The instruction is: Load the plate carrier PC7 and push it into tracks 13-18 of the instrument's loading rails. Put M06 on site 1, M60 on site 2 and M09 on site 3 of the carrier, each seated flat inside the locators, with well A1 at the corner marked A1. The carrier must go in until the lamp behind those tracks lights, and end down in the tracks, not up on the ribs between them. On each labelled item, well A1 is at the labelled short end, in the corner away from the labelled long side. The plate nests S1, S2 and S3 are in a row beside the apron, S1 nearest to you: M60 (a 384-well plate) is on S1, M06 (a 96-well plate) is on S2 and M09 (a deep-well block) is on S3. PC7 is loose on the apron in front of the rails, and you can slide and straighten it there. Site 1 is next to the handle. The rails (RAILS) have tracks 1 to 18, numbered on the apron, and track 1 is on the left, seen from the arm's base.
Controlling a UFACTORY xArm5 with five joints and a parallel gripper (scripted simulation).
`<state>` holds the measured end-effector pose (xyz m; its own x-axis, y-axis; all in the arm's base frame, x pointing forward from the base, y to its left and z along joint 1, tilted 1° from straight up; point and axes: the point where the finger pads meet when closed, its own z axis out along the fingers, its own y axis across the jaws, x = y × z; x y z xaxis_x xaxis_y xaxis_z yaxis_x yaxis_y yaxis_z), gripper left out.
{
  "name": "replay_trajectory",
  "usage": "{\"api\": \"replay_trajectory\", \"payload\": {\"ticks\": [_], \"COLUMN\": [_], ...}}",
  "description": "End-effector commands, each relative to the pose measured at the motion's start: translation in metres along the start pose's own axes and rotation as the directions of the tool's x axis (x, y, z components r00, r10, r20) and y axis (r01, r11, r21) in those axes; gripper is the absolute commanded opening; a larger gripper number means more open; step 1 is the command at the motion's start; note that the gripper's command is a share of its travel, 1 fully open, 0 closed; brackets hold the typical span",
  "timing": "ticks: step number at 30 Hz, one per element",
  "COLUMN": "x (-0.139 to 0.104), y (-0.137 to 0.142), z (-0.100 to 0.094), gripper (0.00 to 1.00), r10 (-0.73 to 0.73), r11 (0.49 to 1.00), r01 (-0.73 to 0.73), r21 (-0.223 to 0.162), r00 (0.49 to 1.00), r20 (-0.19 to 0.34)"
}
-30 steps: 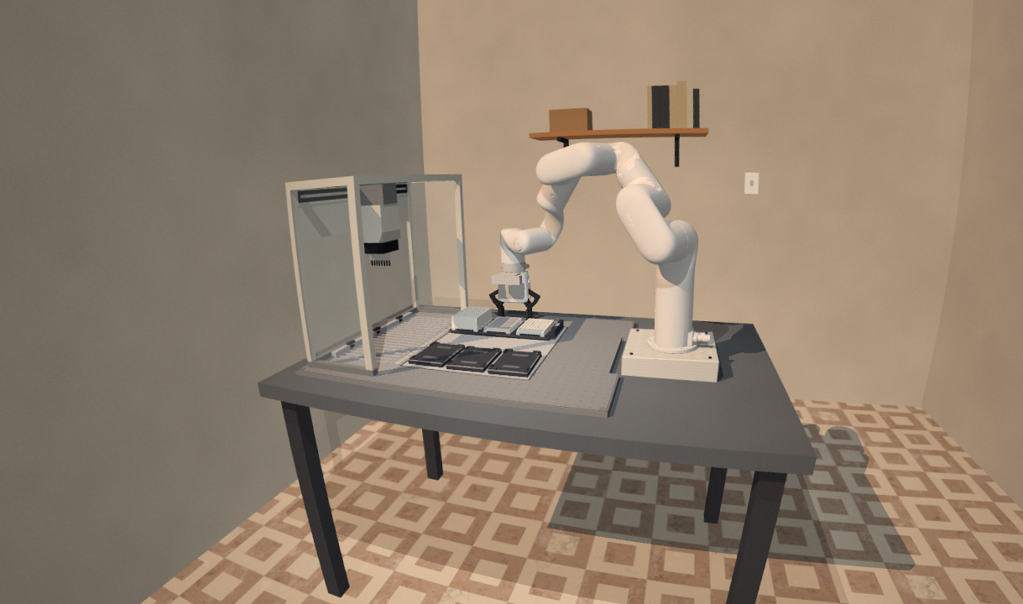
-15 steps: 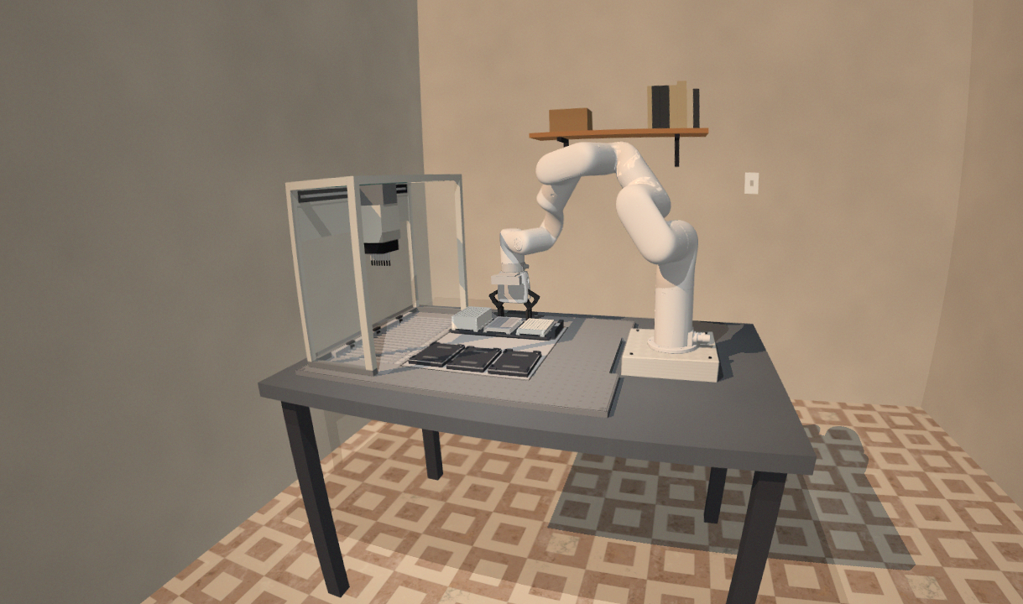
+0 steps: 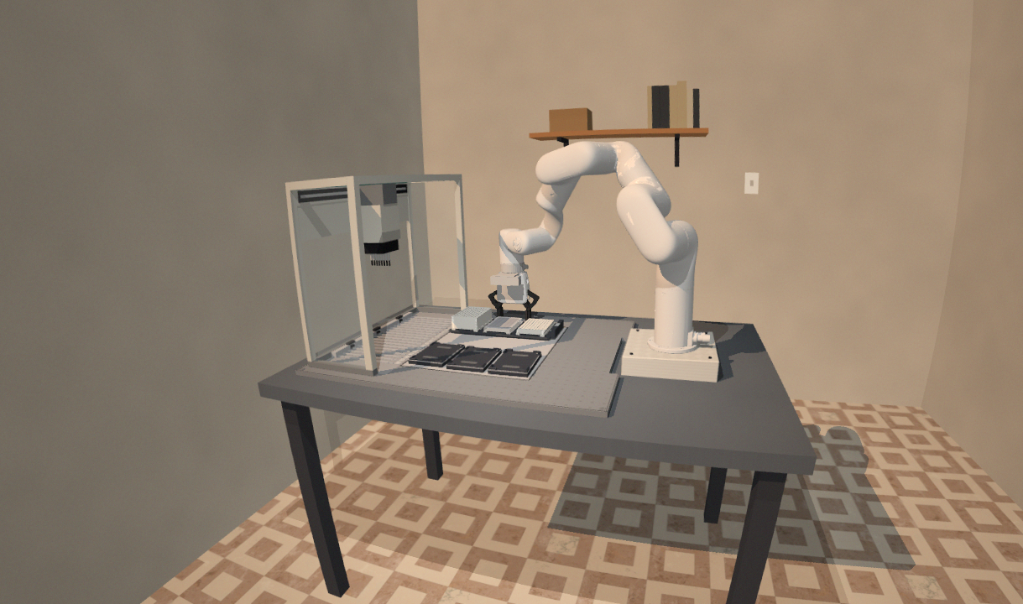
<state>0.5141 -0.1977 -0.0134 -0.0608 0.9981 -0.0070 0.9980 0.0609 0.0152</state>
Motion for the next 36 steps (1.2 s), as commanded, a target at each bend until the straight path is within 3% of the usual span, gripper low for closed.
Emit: {"api": "replay_trajectory", "payload": {"ticks": [1,36], "x": [0.001,0.011], "y": [0.001,0.001], "z": [-0.002,-0.002], "gripper": [1.00,1.00], "r10": [0.000,0.000], "r11": [1.000,1.000], "r01": [0.000,0.000], "r21": [-0.008,-0.008], "r00": [1.000,1.000], "r20": [-0.006,-0.006]}}
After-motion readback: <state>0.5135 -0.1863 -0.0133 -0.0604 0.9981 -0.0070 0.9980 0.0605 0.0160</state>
